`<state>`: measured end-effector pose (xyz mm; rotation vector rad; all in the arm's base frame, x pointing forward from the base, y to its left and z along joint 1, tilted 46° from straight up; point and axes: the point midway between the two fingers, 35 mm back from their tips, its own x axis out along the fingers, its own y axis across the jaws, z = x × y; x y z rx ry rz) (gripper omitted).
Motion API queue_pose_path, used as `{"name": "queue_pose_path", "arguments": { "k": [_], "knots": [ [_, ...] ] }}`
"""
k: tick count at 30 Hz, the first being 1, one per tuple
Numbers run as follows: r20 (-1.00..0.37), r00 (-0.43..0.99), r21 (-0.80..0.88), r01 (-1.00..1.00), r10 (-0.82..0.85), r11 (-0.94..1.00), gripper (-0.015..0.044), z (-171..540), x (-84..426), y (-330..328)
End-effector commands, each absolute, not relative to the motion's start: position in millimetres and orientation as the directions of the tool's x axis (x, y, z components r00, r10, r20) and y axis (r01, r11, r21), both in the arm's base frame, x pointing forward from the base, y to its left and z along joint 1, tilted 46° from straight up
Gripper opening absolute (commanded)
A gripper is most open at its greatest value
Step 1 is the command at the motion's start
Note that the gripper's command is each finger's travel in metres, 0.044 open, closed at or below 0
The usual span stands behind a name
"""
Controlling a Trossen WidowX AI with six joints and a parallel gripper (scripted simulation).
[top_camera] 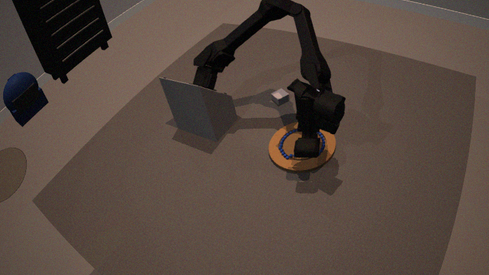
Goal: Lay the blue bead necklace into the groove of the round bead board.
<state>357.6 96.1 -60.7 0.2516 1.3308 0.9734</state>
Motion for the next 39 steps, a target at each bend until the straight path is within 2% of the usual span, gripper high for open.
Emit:
{"name": "queue_pose_path", "arguments": {
  "k": [1,11,16,39],
  "knots": [
    [-0.695,-0.072,0.665,-0.445,0.716,0.600,0.0120,-64.6,356.8,100.5],
    [-0.693,-0.073,0.667,-0.445,0.717,0.598,0.0120,-73.6,355.4,110.9],
    [-0.695,-0.074,0.663,-0.449,0.715,0.599,0.0000,-72.0,356.0,109.1],
    [-0.695,-0.074,0.663,-0.449,0.715,0.599,0.0000,-72.0,356.0,109.1]
  ]
}}
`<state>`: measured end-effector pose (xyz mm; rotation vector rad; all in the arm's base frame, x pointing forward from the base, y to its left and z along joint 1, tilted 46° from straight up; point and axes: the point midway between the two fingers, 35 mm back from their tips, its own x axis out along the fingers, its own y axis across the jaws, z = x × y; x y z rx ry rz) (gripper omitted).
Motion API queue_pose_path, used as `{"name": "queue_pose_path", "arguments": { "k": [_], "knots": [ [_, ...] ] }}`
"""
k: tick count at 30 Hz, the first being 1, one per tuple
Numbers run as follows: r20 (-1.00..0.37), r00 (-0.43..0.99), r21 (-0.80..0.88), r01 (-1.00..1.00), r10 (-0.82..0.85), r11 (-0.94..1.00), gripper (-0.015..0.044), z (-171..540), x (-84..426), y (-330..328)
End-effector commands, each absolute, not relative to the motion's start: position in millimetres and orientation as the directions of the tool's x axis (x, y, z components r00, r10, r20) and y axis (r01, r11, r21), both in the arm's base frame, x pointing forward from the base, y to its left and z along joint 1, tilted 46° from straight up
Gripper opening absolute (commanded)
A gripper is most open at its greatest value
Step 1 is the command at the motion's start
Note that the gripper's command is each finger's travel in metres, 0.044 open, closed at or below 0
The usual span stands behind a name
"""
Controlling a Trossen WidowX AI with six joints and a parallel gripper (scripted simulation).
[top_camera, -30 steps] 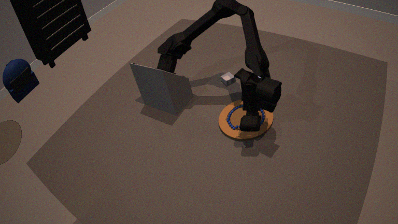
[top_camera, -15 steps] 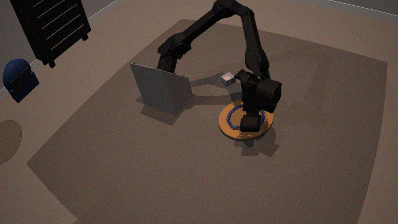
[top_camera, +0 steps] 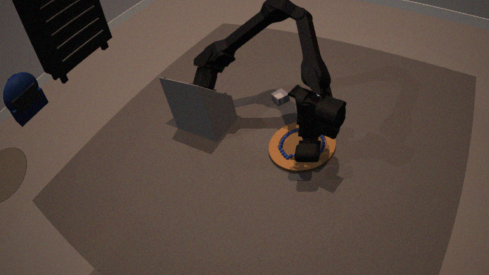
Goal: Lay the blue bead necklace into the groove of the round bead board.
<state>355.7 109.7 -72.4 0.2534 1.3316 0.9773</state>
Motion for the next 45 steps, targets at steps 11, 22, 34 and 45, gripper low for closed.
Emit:
{"name": "queue_pose_path", "arguments": {
  "k": [11,22,34,45],
  "knots": [
    [-0.695,-0.074,0.664,-0.449,0.715,0.599,0.0000,-71.7,356.0,108.8],
    [-0.693,-0.073,0.666,-0.445,0.717,0.599,0.0000,-73.1,362.8,101.1],
    [-0.694,-0.073,0.664,-0.448,0.716,0.599,0.0026,-76.5,362.9,103.8],
    [-0.694,-0.073,0.664,-0.448,0.716,0.599,0.0315,-76.5,362.9,103.8]
  ]
}}
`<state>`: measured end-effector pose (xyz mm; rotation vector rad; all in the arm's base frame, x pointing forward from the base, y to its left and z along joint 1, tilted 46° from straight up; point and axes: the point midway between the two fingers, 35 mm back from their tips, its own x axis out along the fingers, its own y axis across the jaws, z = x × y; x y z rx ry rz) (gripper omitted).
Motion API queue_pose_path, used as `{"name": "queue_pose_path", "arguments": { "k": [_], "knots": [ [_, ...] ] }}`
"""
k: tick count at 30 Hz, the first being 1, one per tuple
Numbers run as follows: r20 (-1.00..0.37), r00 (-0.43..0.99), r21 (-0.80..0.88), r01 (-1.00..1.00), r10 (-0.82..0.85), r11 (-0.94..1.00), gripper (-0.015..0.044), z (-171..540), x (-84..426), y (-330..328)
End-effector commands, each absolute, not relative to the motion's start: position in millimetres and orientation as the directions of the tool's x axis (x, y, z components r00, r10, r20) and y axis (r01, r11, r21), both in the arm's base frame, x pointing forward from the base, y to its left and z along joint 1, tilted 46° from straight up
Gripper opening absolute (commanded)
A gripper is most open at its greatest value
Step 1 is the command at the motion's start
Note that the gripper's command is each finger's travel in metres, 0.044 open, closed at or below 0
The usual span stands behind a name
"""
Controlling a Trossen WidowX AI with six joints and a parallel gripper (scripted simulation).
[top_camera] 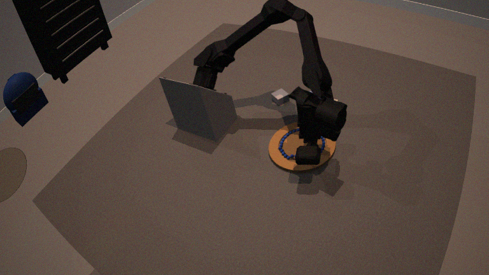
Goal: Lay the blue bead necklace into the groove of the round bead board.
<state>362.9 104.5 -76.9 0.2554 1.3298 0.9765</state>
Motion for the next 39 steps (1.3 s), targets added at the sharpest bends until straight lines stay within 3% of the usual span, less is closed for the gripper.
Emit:
{"name": "queue_pose_path", "arguments": {
  "k": [1,5,24,36,39],
  "knots": [
    [-0.694,-0.073,0.664,-0.447,0.716,0.599,0.0341,-76.1,362.9,103.5],
    [-0.694,-0.076,0.667,-0.444,0.716,0.599,0.0440,-75.4,362.1,103.4],
    [-0.693,-0.073,0.666,-0.445,0.717,0.599,0.0440,-73.2,362.4,101.0],
    [-0.695,-0.073,0.692,-0.342,0.716,0.636,0.0125,-58.8,354.3,78.9],
    [-0.694,-0.073,0.692,-0.342,0.716,0.636,0.0120,-64.9,353.5,85.3]
  ]
}}
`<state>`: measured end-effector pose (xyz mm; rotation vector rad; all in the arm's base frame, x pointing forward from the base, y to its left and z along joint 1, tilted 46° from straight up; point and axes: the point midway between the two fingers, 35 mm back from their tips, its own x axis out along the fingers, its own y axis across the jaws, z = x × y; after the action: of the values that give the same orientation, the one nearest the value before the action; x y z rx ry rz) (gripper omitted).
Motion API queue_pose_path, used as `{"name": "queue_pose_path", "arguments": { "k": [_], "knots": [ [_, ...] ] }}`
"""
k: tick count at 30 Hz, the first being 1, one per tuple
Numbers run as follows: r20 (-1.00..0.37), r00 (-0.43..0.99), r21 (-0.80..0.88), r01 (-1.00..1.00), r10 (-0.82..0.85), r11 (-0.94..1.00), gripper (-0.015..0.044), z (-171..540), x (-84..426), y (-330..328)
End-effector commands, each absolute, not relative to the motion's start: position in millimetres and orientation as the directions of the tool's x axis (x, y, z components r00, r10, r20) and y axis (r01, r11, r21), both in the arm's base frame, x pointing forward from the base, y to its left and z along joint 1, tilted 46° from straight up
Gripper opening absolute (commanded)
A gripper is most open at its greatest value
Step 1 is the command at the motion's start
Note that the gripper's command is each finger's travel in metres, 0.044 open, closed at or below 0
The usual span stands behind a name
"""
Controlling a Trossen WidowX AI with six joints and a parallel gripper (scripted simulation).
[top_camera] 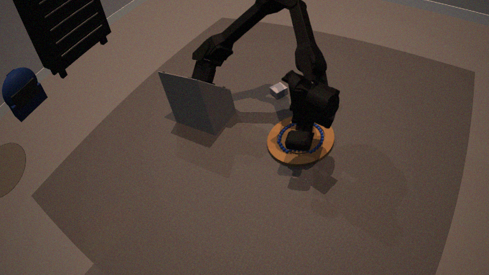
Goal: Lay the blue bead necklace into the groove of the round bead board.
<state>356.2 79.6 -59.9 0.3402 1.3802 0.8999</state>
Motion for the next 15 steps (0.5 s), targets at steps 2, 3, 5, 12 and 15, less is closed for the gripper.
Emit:
{"name": "queue_pose_path", "arguments": {
  "k": [2,3,5,12,15],
  "knots": [
    [-0.695,-0.066,0.689,-0.347,0.716,0.637,0.0120,-60.1,356.2,79.8],
    [-0.695,-0.066,0.689,-0.347,0.716,0.637,0.0120,-60.4,356.2,80.2],
    [-0.695,-0.066,0.689,-0.347,0.716,0.637,0.0120,-61.7,356.0,81.5],
    [-0.695,-0.069,0.690,-0.345,0.716,0.636,0.0120,-69.1,354.6,89.3],
    [-0.694,-0.070,0.691,-0.344,0.716,0.636,0.0120,-72.4,353.9,92.9]
  ]
}}
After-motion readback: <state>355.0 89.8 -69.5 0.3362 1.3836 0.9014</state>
